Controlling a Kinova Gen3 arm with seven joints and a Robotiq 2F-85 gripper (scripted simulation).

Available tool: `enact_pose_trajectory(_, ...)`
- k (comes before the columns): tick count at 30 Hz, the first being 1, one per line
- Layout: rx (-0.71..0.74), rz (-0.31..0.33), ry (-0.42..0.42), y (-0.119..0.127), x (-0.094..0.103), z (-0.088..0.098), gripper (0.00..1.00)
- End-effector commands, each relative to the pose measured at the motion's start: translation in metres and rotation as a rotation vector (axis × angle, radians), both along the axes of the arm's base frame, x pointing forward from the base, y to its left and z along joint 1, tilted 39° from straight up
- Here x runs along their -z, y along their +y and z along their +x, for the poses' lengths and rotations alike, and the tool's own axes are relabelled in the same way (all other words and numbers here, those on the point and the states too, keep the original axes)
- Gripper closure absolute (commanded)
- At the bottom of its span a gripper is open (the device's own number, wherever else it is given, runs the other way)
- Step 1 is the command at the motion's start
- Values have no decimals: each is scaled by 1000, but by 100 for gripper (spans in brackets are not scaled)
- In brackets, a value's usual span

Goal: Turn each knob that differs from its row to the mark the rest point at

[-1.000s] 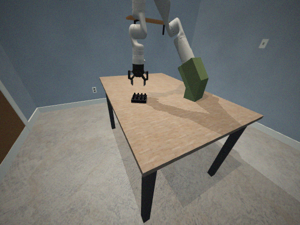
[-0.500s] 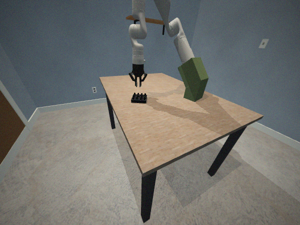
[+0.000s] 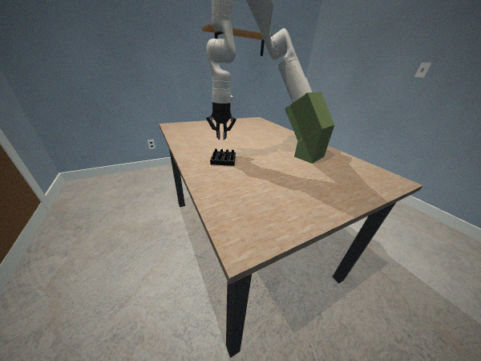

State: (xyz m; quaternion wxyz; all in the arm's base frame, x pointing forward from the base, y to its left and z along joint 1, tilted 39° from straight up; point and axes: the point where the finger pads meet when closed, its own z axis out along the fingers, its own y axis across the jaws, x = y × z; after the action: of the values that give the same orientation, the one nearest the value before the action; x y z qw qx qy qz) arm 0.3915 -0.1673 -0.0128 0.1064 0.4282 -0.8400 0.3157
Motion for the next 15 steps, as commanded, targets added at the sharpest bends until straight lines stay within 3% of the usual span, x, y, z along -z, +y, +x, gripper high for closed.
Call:
enact_pose_trajectory(1, -1, 0, -1, 0, 0, 0, 81)
enact_pose_trajectory(15, 0, 0, -1, -1, 2, 1, 81)
